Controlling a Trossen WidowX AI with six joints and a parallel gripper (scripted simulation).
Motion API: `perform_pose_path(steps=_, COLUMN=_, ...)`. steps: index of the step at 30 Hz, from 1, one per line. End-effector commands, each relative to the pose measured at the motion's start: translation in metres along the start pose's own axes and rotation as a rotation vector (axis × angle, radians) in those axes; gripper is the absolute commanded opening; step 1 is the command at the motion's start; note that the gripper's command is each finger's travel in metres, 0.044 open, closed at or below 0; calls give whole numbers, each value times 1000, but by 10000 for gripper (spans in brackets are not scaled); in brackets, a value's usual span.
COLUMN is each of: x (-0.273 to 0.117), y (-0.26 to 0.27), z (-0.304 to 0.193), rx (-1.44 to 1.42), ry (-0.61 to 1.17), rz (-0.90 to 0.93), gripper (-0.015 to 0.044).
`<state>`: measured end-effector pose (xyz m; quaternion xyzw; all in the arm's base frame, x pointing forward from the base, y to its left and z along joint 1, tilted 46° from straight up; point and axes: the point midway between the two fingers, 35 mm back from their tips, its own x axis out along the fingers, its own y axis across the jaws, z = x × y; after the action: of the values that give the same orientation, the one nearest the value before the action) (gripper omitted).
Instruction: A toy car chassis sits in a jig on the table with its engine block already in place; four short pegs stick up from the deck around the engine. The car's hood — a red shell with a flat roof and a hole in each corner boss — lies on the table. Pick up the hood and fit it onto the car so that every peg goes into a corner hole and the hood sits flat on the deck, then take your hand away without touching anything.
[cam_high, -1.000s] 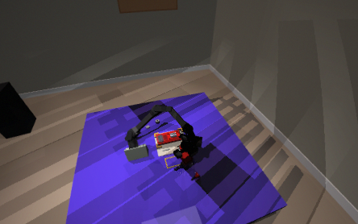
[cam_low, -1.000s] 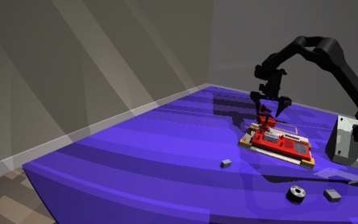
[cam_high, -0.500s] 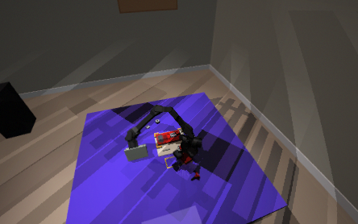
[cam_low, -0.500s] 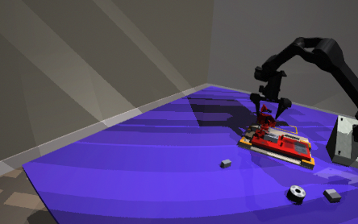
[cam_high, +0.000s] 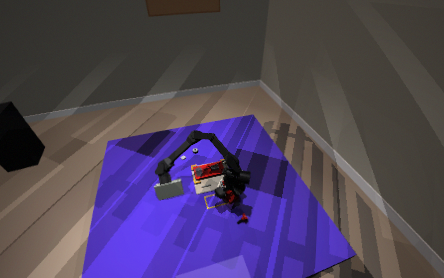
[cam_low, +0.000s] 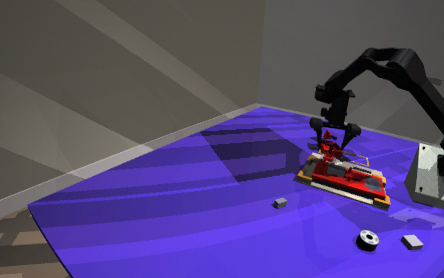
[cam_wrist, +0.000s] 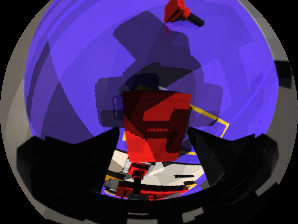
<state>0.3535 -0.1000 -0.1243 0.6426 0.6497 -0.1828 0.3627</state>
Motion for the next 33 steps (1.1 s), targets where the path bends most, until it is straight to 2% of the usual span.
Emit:
perform_pose_path(steps=1, x=2, y=0, z=0, rx=7, ry=3, rz=3, gripper=440)
perform_pose_path(steps=14, x=9, y=0, z=0, rx=7, ry=3, rz=3, gripper=440)
perform_pose_path(steps=18, x=7, y=0, z=0, rx=0, ry=0, rz=0, gripper=335)
perform_pose_path(steps=27, x=7, y=0, z=0, rx=0, ry=0, rz=0, gripper=275)
perform_pose_path(steps=33, x=1, y=0, z=0, rx=1, ry=0, rz=-1, gripper=117)
